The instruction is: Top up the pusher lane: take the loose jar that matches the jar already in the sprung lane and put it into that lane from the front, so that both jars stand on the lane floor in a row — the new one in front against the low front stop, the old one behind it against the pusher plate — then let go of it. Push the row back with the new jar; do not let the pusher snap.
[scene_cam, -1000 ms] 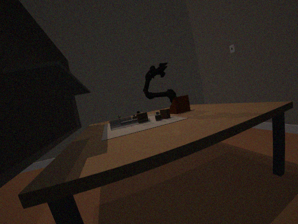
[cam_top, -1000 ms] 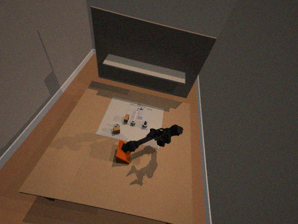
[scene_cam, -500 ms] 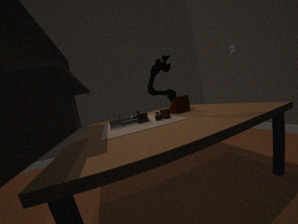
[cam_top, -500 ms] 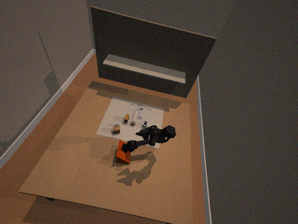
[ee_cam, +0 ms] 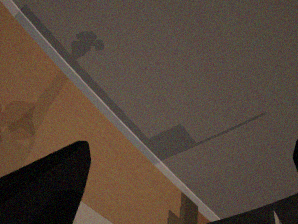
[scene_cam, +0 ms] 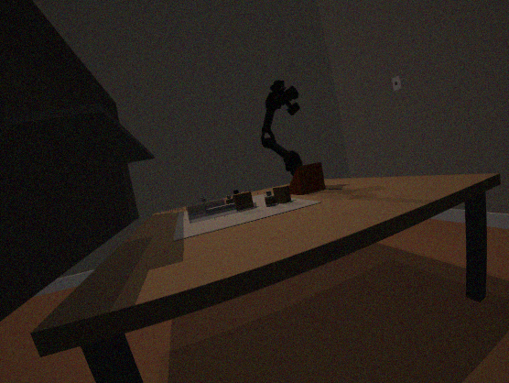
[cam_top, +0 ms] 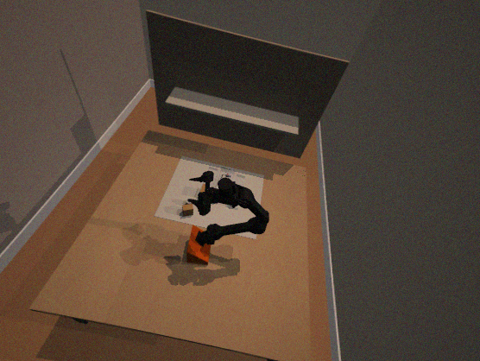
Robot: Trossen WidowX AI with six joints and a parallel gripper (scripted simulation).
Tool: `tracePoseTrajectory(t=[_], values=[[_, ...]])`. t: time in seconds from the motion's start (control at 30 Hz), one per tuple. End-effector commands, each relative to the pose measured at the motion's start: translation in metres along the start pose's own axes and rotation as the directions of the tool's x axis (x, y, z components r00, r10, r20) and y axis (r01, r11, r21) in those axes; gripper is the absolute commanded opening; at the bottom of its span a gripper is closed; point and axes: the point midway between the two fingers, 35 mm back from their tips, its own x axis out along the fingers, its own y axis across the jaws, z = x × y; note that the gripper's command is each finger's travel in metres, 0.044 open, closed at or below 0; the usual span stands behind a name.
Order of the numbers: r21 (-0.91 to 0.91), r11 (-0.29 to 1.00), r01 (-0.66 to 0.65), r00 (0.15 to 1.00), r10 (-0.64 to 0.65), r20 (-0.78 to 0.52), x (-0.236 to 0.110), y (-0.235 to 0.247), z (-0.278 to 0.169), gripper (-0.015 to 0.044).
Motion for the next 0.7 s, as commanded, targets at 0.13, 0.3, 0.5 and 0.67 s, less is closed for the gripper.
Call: tracePoseTrajectory(t=[0.13,0.3,0.5,0.67], values=[[0.556,0.829,0.055,0.93,0.16,-0.33,0.094,-0.014,-0.078,0.044],[0.75,0.63,0.201,0.847,0.273,-0.456,0.134,-0.009,-0.131,0.044],[0.827,0.357,0.434,0.715,0.422,-0.557,0.171,0.011,-0.202,0.044],[0.749,0.132,0.649,0.577,0.556,-0.598,0.194,0.04,-0.26,0.044]])
